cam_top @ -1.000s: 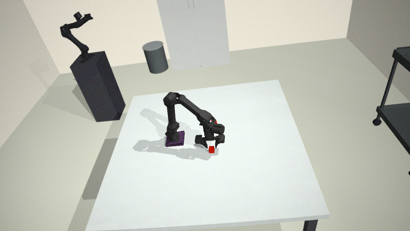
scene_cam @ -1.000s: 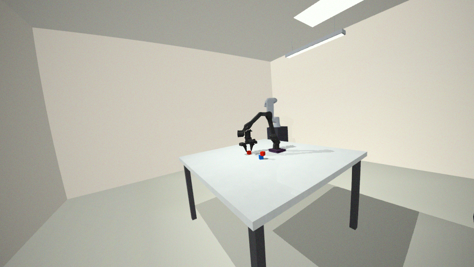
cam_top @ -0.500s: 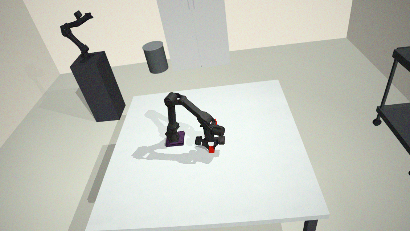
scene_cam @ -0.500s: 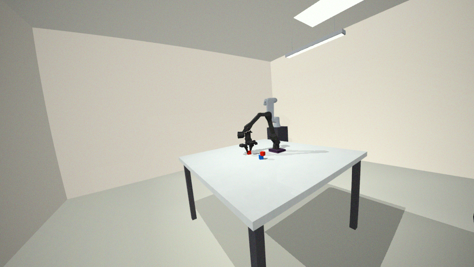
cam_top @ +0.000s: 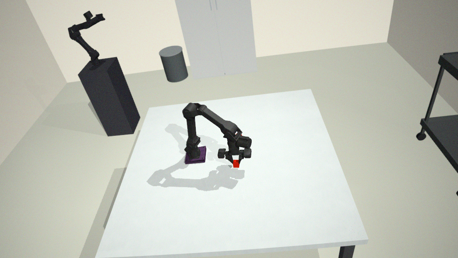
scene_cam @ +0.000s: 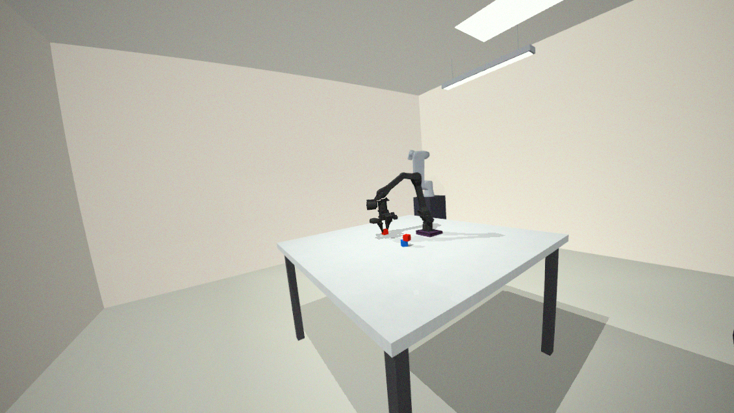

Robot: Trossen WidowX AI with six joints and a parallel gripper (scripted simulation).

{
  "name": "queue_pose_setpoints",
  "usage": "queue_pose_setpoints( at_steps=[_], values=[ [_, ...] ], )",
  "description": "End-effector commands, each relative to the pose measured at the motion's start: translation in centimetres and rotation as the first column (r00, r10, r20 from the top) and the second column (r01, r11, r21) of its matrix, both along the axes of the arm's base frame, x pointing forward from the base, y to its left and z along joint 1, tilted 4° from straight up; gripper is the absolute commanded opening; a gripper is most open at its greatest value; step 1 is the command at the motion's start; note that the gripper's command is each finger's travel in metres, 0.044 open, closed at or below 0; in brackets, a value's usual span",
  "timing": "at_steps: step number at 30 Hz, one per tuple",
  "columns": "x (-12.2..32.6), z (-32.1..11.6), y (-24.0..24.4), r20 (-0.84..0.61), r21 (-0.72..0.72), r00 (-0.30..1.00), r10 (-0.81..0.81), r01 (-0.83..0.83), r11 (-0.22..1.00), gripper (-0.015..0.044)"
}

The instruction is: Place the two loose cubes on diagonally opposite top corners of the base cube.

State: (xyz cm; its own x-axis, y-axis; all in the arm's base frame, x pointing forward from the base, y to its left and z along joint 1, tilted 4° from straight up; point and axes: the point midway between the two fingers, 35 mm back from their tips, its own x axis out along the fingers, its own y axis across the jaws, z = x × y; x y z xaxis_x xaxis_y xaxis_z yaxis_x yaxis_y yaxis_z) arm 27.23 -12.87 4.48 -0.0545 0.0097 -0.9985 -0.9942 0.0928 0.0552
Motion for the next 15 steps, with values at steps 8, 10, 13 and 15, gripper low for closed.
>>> queue_pose_setpoints(
  at_steps=[8,10,13,15],
  values=[
    [0.4,3.7,-0.1,0.013,-0.010,1.000,0.004,-0.004,1.000,0.0105],
    [0.4,4.3,-0.1,0.013,-0.010,1.000,0.004,-0.004,1.000,0.0105],
    [0.3,5.3,-0.1,0.013,-0.010,1.000,0.004,-0.004,1.000,0.0105],
    [0.3,5.9,-0.1,0.013,-0.010,1.000,0.004,-0.004,1.000,0.0105]
  ],
)
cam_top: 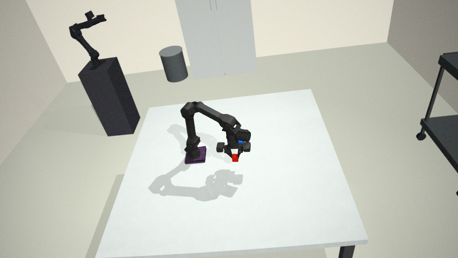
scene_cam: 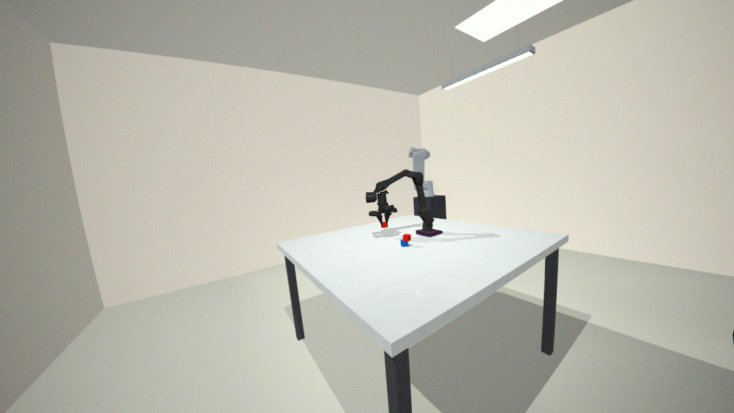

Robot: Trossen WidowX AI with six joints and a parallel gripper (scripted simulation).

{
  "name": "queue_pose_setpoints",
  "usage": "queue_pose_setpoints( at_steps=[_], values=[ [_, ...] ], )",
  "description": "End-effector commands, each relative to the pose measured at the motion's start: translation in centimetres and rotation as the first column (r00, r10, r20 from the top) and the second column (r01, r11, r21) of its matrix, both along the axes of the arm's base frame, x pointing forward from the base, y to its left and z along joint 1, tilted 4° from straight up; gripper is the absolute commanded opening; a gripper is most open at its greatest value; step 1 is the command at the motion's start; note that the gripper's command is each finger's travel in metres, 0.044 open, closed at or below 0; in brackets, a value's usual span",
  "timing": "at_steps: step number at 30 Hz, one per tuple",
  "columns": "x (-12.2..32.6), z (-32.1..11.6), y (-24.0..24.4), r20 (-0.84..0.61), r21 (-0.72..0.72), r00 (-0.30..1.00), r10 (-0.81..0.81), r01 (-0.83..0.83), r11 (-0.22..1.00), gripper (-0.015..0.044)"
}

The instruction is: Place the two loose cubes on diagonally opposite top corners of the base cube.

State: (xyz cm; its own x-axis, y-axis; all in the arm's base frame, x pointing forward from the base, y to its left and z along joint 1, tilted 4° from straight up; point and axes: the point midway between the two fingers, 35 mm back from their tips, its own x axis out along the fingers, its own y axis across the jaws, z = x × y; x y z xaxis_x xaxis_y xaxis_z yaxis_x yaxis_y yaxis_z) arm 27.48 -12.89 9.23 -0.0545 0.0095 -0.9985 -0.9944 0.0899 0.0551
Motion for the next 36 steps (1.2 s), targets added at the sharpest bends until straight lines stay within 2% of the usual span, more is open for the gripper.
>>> queue_pose_setpoints(
  at_steps=[1,10,23,36],
  values=[
    [0.0,1.5,0.0,0.013,-0.010,1.000,0.001,-0.001,1.000,0.0105],
    [-0.1,3.3,0.2,0.012,-0.010,1.000,-0.018,0.018,1.000,0.0105],
    [1.0,3.1,2.6,0.017,-0.022,0.929,-0.370,0.370,0.929,0.0105],
    [2.0,3.0,5.1,0.024,-0.032,0.735,-0.678,0.678,0.734,0.0105]
  ],
)
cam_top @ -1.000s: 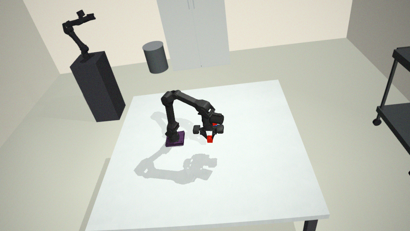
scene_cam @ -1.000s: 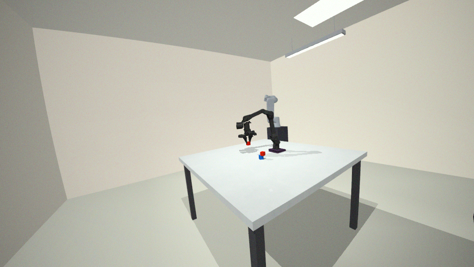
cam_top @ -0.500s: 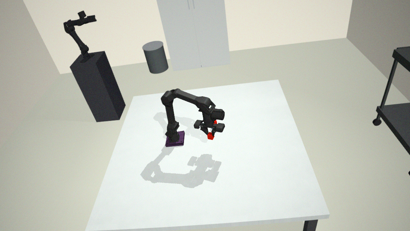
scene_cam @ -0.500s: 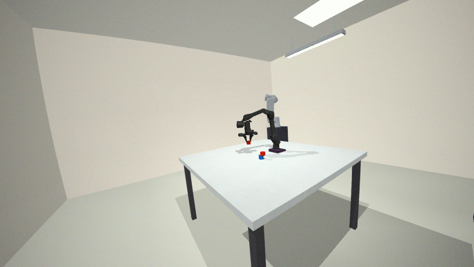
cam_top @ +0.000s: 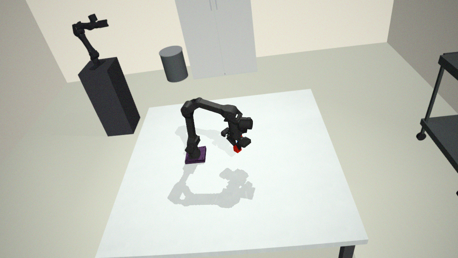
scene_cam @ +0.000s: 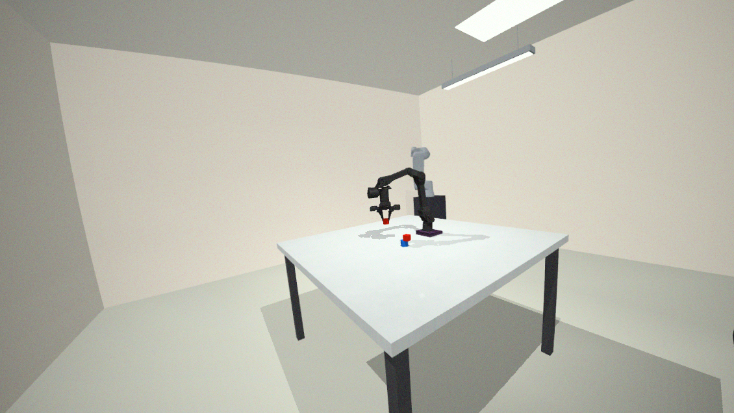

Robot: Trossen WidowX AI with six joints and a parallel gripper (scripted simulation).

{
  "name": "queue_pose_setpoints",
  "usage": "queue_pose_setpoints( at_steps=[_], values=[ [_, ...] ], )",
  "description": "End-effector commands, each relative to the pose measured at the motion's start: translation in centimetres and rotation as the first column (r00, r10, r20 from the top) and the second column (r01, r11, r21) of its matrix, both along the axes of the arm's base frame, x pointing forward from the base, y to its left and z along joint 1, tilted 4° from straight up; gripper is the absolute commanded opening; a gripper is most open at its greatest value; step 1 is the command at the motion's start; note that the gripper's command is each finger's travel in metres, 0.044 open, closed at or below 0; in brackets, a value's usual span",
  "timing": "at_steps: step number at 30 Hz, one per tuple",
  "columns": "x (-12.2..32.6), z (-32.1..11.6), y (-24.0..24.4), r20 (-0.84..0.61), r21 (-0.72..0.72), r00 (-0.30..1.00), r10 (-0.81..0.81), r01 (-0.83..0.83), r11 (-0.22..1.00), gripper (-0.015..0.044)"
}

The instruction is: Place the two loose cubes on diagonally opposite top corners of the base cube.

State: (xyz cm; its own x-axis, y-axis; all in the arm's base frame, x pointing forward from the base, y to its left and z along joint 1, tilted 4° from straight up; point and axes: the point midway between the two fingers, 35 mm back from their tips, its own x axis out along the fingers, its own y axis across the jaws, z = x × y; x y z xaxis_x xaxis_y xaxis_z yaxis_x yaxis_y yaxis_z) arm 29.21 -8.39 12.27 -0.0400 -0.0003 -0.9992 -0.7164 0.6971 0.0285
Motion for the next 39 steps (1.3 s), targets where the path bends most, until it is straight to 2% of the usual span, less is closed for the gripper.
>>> queue_pose_setpoints(
  at_steps=[1,10,19,28,39],
  values=[
    [0.3,0.0,0.8,0.003,0.001,0.996,-0.093,0.093,0.996,0.0105],
    [0.8,-0.1,2.5,0.004,-0.006,0.940,-0.340,0.340,0.940,0.0105],
    [1.2,-0.2,4.3,0.006,-0.013,0.825,-0.565,0.565,0.825,0.0105],
    [1.5,-0.3,6.2,0.010,-0.020,0.657,-0.754,0.754,0.657,0.0105],
    [1.7,-0.4,8.5,0.015,-0.027,0.395,-0.918,0.918,0.395,0.0105]
  ],
)
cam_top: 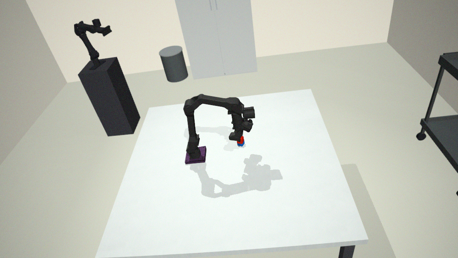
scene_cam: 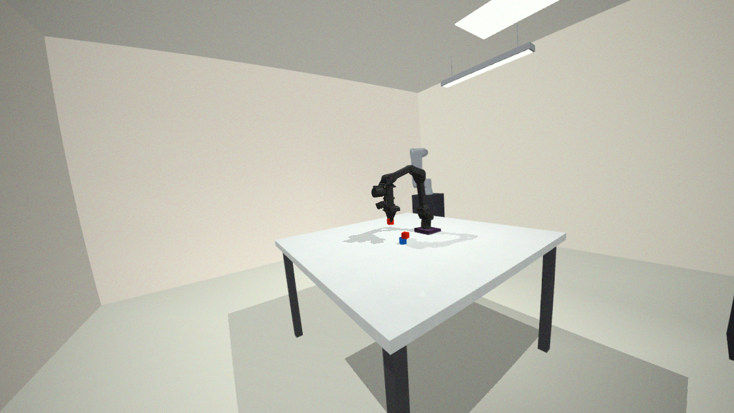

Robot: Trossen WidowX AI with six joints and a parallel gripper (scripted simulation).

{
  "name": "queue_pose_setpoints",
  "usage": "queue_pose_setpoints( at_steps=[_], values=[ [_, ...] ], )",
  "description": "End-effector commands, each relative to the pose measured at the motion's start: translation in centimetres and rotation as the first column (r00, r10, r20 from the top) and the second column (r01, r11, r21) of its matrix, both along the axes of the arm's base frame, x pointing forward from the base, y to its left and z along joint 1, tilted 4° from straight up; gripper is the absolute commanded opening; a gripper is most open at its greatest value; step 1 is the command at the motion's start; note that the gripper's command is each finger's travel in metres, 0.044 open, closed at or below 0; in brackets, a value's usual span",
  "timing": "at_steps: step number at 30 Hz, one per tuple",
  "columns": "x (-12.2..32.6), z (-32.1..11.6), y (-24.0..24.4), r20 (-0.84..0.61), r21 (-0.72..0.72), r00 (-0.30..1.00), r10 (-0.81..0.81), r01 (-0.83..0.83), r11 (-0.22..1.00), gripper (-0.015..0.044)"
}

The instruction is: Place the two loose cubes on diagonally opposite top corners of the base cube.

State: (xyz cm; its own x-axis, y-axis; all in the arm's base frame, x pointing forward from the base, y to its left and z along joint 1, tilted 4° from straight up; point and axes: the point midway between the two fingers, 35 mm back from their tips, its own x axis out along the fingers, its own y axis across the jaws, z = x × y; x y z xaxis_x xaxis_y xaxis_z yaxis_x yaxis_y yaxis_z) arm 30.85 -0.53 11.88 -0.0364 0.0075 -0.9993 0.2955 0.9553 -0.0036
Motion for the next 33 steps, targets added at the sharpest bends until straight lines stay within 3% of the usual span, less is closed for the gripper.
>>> queue_pose_setpoints(
  at_steps=[1,16,33],
  values=[
    [0.1,0.0,0.8,0.000,0.002,0.996,-0.093,0.093,0.996,0.0105],
    [0.1,-0.2,3.9,-0.003,-0.012,0.870,-0.494,0.494,0.870,0.0105],
    [-0.3,-0.4,7.5,-0.001,-0.029,0.548,-0.836,0.836,0.548,0.0105]
  ],
)
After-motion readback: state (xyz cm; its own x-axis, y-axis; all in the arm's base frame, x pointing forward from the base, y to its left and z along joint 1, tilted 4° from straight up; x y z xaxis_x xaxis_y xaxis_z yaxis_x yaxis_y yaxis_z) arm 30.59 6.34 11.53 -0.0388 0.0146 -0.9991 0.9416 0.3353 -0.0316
